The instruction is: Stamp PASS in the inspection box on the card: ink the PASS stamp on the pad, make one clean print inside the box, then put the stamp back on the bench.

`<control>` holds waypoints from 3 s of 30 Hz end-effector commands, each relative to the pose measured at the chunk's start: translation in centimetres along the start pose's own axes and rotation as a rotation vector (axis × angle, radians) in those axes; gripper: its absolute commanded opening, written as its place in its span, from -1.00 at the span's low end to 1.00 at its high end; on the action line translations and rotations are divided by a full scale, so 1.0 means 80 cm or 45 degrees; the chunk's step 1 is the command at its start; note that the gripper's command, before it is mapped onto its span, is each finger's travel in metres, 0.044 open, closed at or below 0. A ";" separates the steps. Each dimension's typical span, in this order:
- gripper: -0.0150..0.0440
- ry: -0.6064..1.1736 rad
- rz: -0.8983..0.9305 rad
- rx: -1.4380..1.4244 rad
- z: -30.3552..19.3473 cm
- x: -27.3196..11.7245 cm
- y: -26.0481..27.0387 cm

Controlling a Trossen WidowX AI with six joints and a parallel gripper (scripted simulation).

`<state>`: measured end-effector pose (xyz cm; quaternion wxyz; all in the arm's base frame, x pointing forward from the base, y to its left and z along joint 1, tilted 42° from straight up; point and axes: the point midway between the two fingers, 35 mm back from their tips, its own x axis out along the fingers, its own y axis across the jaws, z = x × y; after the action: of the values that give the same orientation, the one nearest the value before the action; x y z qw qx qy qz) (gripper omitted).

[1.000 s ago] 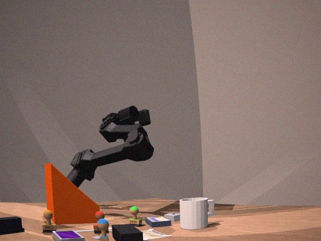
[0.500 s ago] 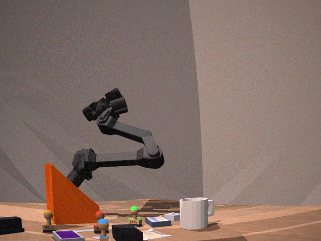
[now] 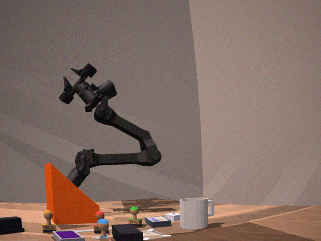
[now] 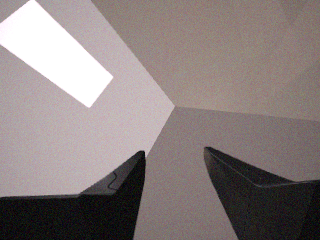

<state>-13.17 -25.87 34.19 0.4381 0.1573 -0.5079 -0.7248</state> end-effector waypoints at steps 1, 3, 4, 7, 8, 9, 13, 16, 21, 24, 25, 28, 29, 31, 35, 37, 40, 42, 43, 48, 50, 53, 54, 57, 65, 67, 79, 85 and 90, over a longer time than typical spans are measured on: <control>0.24 0.327 0.008 -0.124 -0.080 -0.006 0.005; 0.24 0.490 0.030 -0.191 -0.119 -0.016 0.010; 0.24 0.571 0.044 -0.225 -0.138 -0.023 0.012; 0.24 0.813 0.101 -0.330 -0.192 -0.051 0.019; 0.24 0.872 0.128 -0.367 -0.207 -0.061 0.021; 0.24 0.933 0.155 -0.404 -0.221 -0.072 0.022; 0.24 1.220 0.244 -0.518 -0.274 -0.121 0.026; 0.24 1.432 0.321 -0.602 -0.307 -0.163 0.027; 0.24 1.830 0.495 -0.759 -0.351 -0.255 0.025; 0.24 2.073 0.619 -0.855 -0.364 -0.317 0.020; 0.24 2.153 0.663 -0.886 -0.366 -0.337 0.018; 0.24 2.392 0.800 -0.979 -0.365 -0.399 0.009; 0.24 2.473 0.849 -1.010 -0.362 -0.420 0.006; 0.24 2.633 0.949 -1.070 -0.353 -0.460 -0.002; 0.24 2.946 1.153 -1.185 -0.320 -0.534 -0.021; 0.24 3.099 1.255 -1.240 -0.299 -0.565 -0.032; 0.24 3.348 1.420 -1.327 -0.255 -0.610 -0.050; 0.24 3.512 1.525 -1.384 -0.223 -0.634 -0.063; 0.24 3.592 1.576 -1.412 -0.206 -0.644 -0.069; 0.24 3.792 1.692 -1.481 -0.161 -0.663 -0.085; 0.24 3.792 1.691 -1.481 -0.155 -0.660 -0.089; 0.24 3.792 1.691 -1.481 -0.155 -0.660 -0.089; 0.24 3.792 1.691 -1.481 -0.155 -0.660 -0.089; 0.24 3.791 1.691 -1.482 -0.155 -0.662 -0.091; 0.24 3.789 1.693 -1.487 -0.157 -0.674 -0.101; 0.24 3.788 1.693 -1.487 -0.157 -0.678 -0.104; 0.24 3.787 1.694 -1.488 -0.157 -0.696 -0.121; 0.24 3.788 1.693 -1.486 -0.156 -0.705 -0.129; 0.24 3.790 1.693 -1.484 -0.155 -0.712 -0.136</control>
<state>22.40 12.74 7.70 -0.6927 -0.2515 -0.6278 -0.2504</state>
